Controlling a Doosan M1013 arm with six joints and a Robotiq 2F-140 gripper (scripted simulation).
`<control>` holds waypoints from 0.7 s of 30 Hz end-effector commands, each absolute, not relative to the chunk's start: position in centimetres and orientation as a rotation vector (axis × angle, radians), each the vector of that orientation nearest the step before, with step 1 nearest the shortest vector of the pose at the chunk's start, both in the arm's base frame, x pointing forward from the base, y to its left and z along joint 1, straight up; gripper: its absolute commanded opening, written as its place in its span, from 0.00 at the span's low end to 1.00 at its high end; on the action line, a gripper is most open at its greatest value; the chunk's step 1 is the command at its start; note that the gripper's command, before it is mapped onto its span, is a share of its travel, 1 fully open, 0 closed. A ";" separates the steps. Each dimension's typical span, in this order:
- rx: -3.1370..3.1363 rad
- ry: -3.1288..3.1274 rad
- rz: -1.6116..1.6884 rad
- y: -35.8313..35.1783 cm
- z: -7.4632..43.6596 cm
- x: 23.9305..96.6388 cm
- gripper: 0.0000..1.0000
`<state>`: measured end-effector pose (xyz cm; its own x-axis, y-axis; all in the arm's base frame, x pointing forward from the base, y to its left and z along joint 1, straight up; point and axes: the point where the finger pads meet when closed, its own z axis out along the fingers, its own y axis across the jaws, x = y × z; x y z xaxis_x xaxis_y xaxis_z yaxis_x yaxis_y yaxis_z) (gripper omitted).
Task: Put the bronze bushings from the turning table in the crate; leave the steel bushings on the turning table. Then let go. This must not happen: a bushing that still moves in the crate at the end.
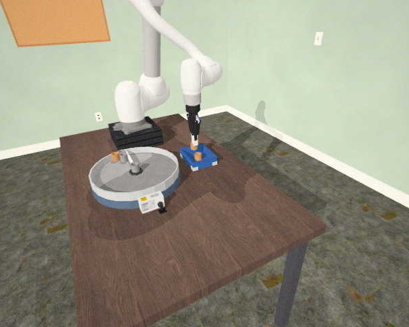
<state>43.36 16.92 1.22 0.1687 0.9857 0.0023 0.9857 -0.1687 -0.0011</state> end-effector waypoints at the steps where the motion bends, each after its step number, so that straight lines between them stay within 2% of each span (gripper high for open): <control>1: -2.400 -2.024 -0.002 16.9 1.0 43.4 0.00; 21: -2.400 -2.024 -0.002 16.9 -1.8 43.4 0.00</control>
<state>43.36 16.92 -1.63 0.1687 0.9857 0.0023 0.9857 -0.1687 -0.0011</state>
